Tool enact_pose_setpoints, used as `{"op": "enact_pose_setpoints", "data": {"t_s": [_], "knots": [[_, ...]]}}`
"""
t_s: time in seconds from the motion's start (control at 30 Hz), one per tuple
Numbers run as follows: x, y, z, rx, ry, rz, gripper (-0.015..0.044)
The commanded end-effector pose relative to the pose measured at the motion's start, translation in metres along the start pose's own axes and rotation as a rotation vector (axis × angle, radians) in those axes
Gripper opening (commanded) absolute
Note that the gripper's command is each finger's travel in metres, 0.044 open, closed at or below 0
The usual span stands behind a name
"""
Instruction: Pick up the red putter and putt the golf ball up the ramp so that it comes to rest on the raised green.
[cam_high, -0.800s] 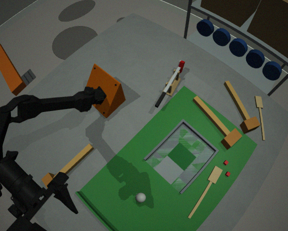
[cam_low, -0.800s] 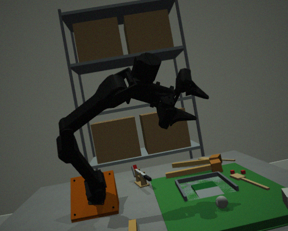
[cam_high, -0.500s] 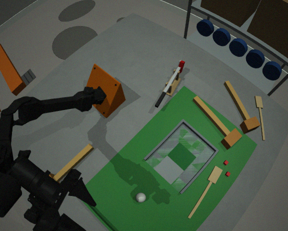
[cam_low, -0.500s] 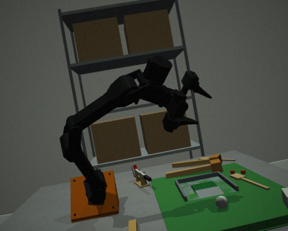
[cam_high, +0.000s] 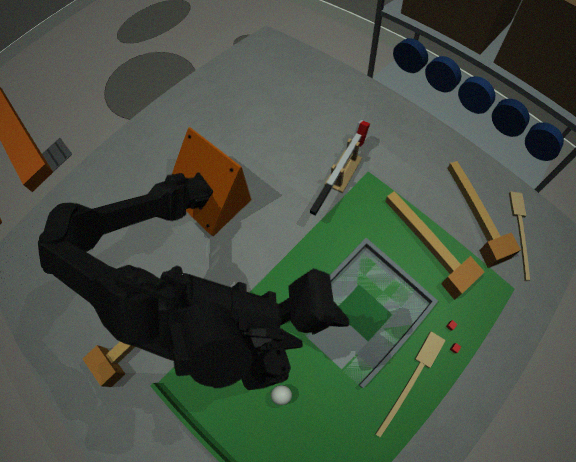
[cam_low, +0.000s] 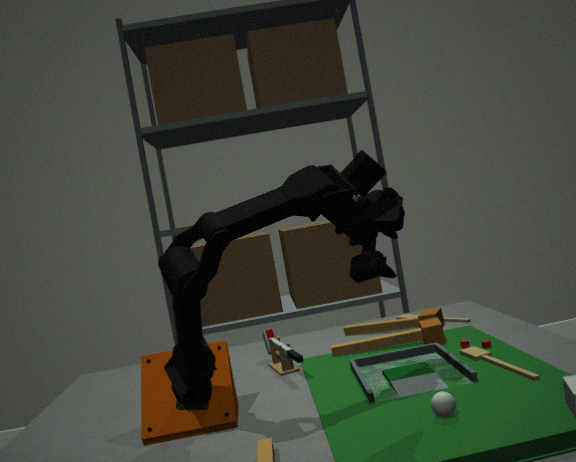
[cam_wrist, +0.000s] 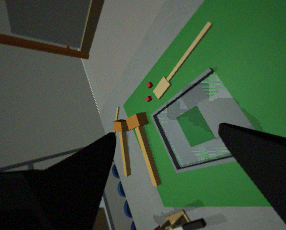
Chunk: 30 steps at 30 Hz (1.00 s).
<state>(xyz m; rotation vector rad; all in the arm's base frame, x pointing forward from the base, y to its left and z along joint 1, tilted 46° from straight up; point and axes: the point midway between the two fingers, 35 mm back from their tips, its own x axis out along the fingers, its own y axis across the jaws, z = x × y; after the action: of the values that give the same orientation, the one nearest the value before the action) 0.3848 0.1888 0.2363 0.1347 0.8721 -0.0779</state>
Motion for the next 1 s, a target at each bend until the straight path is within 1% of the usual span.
{"op": "enact_pose_setpoints", "data": {"t_s": [0.0, 0.17, 0.37, 0.5, 0.7, 0.77, 0.97], "knots": [[0.04, 0.015, -0.059, -0.38, 0.153, -0.033, 0.044], [0.072, 0.023, -0.128, -0.822, 0.322, -0.033, 0.044], [0.098, 0.021, -0.207, -1.309, 0.521, 0.014, 0.044], [0.109, 0.011, -0.26, -1.641, 0.667, 0.073, 0.044], [0.113, -0.022, -0.334, -2.126, 0.913, 0.213, 0.044], [0.113, -0.028, -0.342, -2.186, 0.948, 0.235, 0.044], [0.109, -0.031, -0.342, -2.186, 0.948, 0.235, 0.044]]}}
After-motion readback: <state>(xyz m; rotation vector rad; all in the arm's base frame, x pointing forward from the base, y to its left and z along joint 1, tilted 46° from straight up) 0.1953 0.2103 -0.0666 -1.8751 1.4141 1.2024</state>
